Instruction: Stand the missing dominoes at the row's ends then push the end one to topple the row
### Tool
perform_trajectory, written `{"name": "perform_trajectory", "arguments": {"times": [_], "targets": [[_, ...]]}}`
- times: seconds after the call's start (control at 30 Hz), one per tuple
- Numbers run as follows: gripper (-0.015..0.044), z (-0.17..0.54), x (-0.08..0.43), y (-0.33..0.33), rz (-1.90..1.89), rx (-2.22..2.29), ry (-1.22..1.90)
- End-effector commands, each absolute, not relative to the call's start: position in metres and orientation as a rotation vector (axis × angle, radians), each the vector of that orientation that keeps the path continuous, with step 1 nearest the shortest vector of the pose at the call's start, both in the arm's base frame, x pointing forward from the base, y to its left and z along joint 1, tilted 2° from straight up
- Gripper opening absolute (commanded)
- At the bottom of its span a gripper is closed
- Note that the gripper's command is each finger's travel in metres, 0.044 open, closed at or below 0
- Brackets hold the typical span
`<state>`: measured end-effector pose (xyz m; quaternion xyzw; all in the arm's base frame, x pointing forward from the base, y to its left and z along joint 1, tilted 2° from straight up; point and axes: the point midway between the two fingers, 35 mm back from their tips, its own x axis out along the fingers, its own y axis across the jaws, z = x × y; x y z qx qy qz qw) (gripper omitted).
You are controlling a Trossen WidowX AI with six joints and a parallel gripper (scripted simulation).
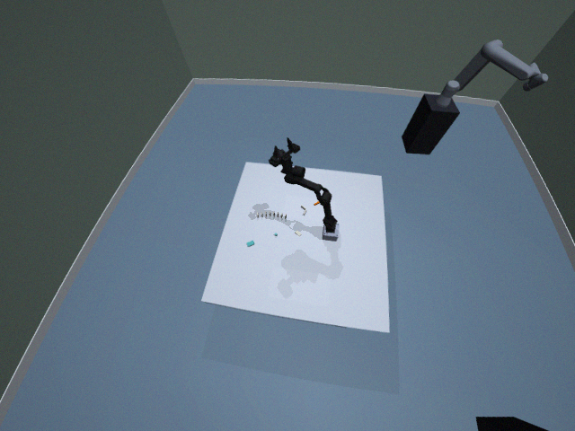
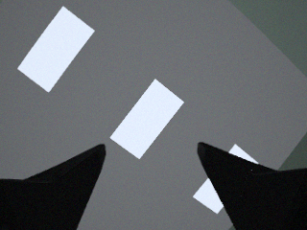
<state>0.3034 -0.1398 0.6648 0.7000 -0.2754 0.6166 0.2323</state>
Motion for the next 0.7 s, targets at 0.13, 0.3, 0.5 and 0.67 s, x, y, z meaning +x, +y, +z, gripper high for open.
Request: {"name": "perform_trajectory", "arguments": {"times": [0.13,0.3,0.5,0.67], "targets": [[0.0440,0.646,0.333,-0.139,1.520,1.956,-0.790],[0.0440,0.621,0.376,-0.143,1.232,2.023,-0.813],[0.0440,0.557,0.441,-0.141,0.737,2.051,-0.743],[0.0440,0.488,0.483,-0.130,0.358,1.994,-0.590]]}}
